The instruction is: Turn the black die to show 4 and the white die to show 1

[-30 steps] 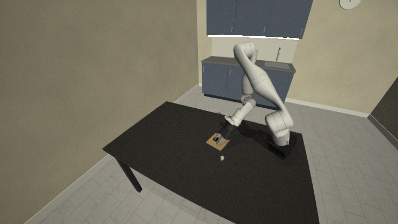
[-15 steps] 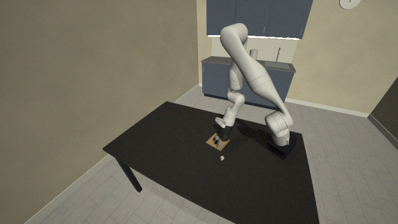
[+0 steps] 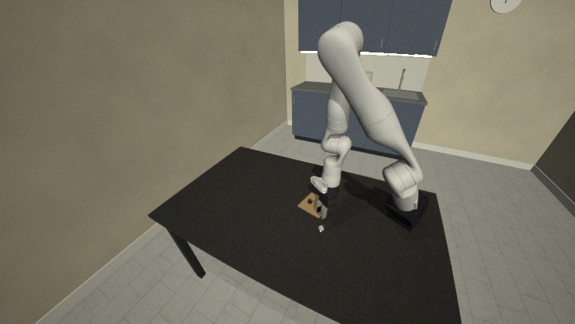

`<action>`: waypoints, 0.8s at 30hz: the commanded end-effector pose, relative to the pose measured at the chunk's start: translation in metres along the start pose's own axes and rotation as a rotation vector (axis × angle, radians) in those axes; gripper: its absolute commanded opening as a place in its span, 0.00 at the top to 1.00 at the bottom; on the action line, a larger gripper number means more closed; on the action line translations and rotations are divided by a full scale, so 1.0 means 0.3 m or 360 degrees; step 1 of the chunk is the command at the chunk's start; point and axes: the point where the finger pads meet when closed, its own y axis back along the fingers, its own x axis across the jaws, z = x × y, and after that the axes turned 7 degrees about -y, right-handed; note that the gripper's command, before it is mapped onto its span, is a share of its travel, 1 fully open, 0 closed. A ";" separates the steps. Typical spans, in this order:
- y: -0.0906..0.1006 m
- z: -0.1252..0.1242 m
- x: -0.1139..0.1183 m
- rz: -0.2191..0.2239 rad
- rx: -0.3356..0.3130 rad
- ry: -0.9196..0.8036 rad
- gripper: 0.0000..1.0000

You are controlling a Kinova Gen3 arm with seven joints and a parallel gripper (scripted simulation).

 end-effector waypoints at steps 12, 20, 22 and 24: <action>0.006 -0.005 0.006 0.0007 -0.0035 0.0023 0.00; 0.006 -0.003 0.004 0.0005 -0.0036 0.0037 0.00; 0.005 -0.002 0.002 0.0003 -0.0039 0.0058 0.00; 0.004 0.001 -0.001 0.0000 -0.0043 0.0090 0.00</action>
